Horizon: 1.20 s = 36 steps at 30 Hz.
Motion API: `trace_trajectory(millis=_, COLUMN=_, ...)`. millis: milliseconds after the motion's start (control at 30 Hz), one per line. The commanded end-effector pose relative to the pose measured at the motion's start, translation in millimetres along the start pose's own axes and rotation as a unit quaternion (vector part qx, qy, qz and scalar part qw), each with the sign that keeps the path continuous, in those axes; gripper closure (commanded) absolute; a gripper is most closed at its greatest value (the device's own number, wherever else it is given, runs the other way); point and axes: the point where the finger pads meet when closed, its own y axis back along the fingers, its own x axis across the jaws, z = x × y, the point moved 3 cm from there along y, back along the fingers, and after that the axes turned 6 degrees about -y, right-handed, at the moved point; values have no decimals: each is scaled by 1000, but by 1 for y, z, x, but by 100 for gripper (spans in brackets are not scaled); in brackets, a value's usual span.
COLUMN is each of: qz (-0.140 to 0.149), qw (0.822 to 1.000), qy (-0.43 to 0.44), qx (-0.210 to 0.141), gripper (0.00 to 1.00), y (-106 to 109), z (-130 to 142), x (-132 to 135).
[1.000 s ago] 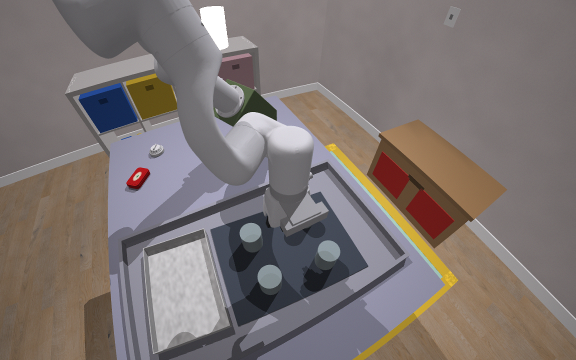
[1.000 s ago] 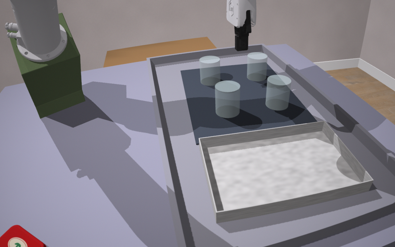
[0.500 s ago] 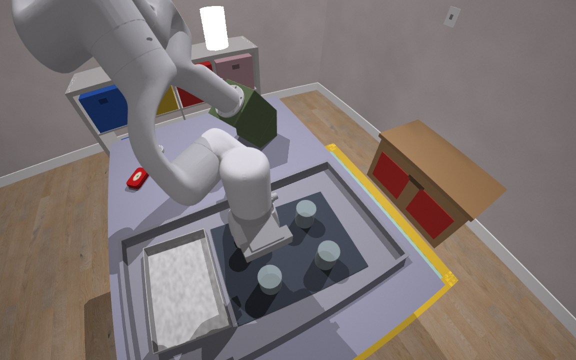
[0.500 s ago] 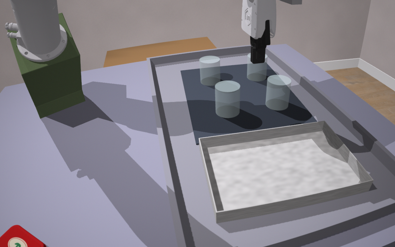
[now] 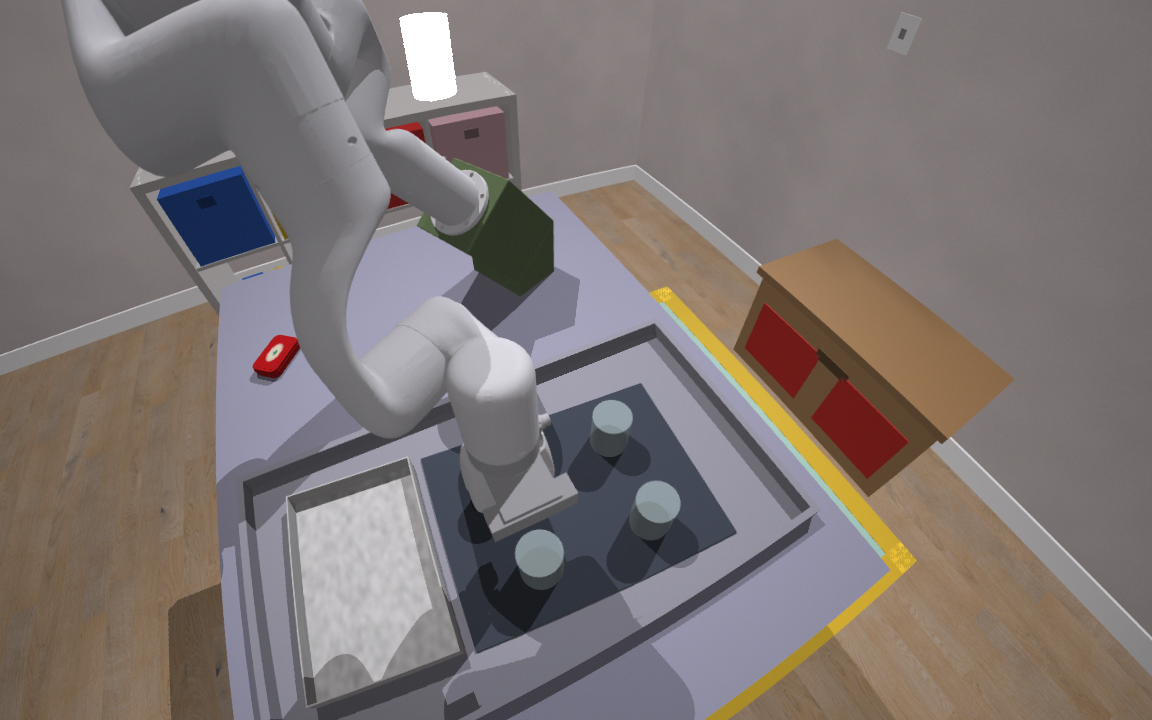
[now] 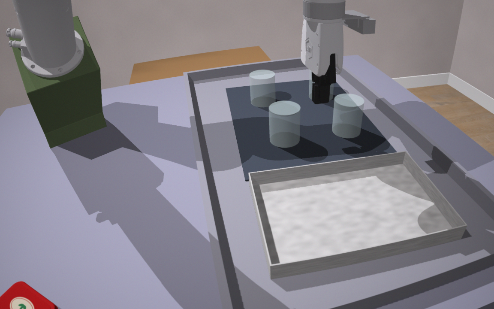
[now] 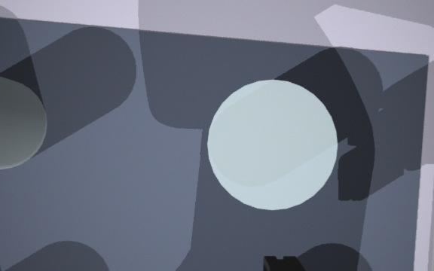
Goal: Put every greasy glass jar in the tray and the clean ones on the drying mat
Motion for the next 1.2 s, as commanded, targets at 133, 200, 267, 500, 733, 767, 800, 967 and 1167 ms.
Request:
trace_trajectory(millis=133, qz=-2, qw=1000, qy=0, qx=2, gripper=100, y=-21, z=-5, x=-2)
trace_trajectory(millis=200, qz=-2, qw=1000, qy=0, qx=2, gripper=100, y=-21, z=-5, x=-2)
trace_trajectory(millis=267, qz=-2, qw=1000, qy=0, qx=2, gripper=100, y=-21, z=-5, x=-2)
trace_trajectory(millis=500, qz=-2, qw=1000, qy=0, qx=2, gripper=100, y=-21, z=-6, x=-3)
trace_trajectory(millis=733, qz=-2, qw=1000, qy=0, qx=2, gripper=100, y=-21, z=-8, x=-3)
trace_trajectory(millis=767, qz=-2, qw=1000, qy=0, qx=2, gripper=100, y=-21, z=-9, x=-3)
trace_trajectory(millis=800, qz=-2, qw=1000, qy=0, qx=2, gripper=100, y=-21, z=-9, x=-3)
trace_trajectory(millis=967, qz=-2, qw=1000, qy=0, qx=2, gripper=100, y=-21, z=-11, x=-3)
trace_trajectory(millis=1167, qz=-2, qw=1000, qy=0, qx=2, gripper=100, y=-21, z=-13, x=-3)
